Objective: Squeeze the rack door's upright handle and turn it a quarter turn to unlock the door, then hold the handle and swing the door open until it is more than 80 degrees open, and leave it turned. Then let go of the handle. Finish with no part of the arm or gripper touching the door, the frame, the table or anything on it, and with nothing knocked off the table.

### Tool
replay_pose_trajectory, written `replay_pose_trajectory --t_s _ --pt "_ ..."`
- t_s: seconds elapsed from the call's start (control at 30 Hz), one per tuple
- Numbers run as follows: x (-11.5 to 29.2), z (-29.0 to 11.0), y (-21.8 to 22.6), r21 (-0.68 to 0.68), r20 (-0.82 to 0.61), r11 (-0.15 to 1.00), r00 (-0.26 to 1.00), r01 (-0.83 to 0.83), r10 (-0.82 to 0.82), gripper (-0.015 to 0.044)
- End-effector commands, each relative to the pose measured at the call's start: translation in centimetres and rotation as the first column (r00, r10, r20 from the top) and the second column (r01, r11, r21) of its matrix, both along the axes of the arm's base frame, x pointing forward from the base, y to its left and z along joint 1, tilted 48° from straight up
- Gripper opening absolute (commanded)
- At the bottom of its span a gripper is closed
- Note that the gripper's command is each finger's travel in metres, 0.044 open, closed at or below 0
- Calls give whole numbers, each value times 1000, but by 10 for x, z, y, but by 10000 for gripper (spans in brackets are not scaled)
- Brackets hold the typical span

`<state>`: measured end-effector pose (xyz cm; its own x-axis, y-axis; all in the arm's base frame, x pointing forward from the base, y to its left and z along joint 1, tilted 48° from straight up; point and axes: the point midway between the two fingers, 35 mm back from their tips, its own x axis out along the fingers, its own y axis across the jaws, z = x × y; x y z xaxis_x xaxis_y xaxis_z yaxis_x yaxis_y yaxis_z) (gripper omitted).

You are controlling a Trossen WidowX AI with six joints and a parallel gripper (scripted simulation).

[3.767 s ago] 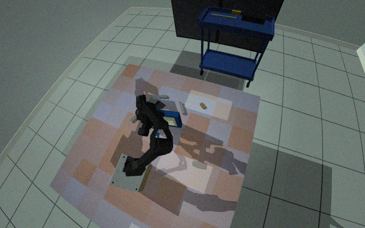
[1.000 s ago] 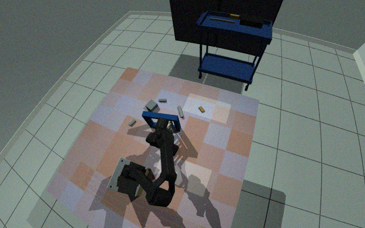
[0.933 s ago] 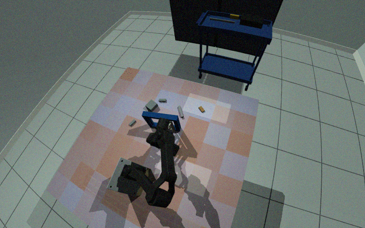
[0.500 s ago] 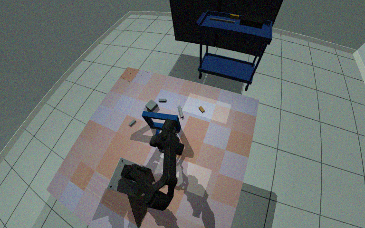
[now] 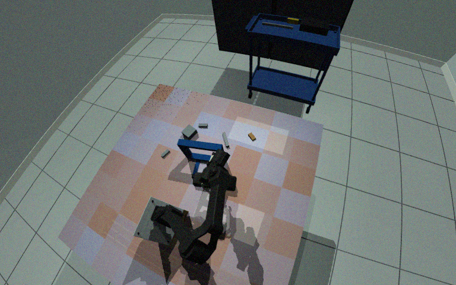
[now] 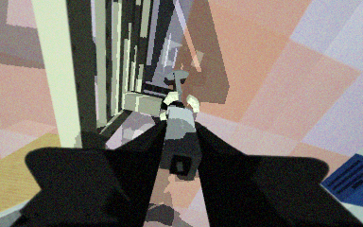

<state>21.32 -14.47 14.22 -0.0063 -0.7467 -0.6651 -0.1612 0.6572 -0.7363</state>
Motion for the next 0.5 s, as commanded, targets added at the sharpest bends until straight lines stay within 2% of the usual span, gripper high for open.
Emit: replay_pose_trajectory --t_s 0.0,0.47 --pt "4 6 -5 3 -41 999 998 -41 41 9" --pt "7 14 -12 5 -86 997 993 -82 82 9"
